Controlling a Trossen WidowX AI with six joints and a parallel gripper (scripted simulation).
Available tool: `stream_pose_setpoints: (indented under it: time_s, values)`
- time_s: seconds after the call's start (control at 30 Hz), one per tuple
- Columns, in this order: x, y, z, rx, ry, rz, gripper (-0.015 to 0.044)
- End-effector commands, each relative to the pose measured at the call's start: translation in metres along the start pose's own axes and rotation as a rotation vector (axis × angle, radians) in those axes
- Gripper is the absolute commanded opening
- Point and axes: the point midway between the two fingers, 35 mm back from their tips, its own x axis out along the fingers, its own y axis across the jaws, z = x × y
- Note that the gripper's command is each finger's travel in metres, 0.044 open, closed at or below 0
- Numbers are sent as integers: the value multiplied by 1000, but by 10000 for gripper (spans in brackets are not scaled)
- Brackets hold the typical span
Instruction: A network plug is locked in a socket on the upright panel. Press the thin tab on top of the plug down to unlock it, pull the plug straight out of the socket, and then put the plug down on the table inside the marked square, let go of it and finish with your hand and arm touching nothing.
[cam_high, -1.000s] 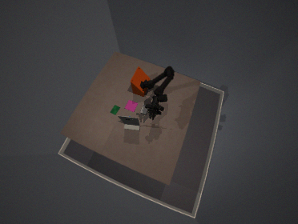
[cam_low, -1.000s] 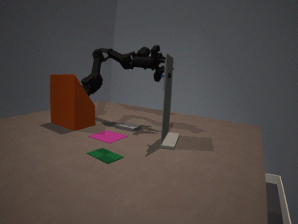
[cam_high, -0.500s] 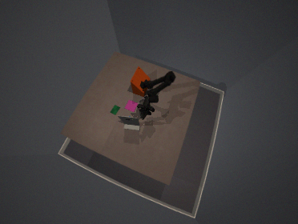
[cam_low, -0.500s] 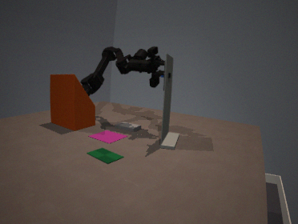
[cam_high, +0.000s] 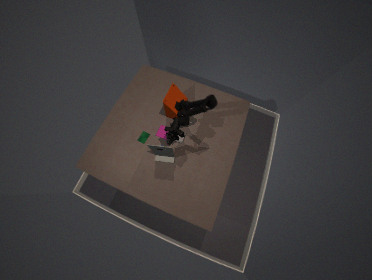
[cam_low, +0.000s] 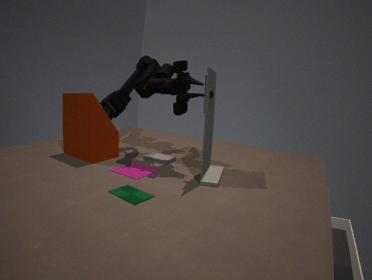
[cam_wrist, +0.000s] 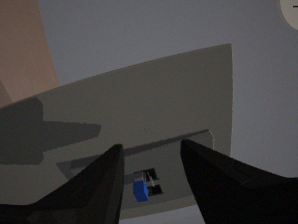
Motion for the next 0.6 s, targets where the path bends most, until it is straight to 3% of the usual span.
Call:
stream_pose_setpoints:
  time_s: [0.0, 0.57]
  values:
    - [-8, 4, -21, -47, 25, 6, 156]
    - [-30, 7, -56, -171, 56, -4, 156]
